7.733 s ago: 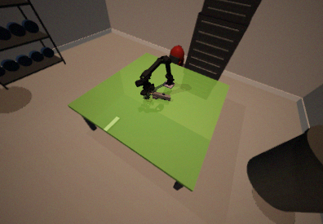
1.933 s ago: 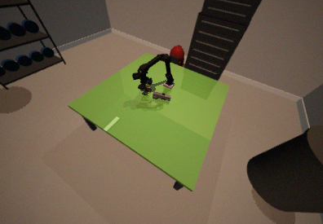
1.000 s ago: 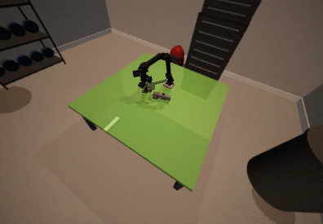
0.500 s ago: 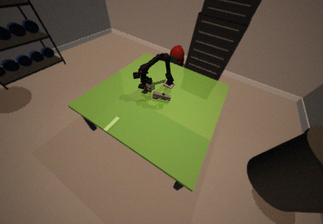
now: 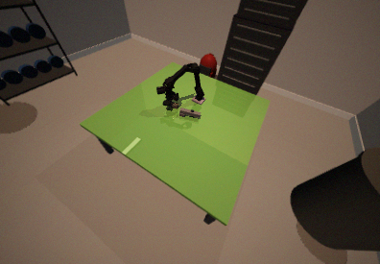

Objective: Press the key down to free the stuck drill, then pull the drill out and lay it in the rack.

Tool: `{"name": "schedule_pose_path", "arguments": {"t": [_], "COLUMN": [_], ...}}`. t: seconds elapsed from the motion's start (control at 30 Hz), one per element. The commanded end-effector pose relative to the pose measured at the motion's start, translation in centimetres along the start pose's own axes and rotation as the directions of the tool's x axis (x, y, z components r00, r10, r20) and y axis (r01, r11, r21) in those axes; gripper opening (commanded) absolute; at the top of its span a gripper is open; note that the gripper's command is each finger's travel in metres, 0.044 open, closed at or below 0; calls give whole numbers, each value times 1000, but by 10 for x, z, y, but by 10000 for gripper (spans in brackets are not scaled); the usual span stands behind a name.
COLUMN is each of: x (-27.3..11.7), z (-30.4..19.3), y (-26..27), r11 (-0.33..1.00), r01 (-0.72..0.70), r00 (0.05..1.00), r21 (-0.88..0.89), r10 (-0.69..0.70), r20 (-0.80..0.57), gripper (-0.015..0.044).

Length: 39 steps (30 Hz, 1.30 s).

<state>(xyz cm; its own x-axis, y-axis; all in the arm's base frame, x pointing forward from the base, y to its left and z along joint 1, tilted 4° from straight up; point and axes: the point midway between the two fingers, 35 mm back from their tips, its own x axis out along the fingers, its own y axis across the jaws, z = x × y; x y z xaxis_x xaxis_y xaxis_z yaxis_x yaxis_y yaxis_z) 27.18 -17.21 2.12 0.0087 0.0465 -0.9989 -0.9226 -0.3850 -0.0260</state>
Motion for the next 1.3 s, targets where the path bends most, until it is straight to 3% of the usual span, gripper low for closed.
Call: {"name": "schedule_pose_path", "arguments": {"t": [0.0, 0.5, 1.13, 1.27], "x": [-1, -1, -79, -78], "z": [0, 0, 0, -2], "y": [0, 0, 0, 9], "r11": [1000, 1000, 1000, 999], "r01": [0, 0, -2, -24], "r00": [1000, 1000, 1000, 999], "r21": [0, 0, 2, 45], "r10": [0, 0, 2, 25], "r20": [0, 0, -1, -20], "gripper": [53, 440, 440, 440]}}
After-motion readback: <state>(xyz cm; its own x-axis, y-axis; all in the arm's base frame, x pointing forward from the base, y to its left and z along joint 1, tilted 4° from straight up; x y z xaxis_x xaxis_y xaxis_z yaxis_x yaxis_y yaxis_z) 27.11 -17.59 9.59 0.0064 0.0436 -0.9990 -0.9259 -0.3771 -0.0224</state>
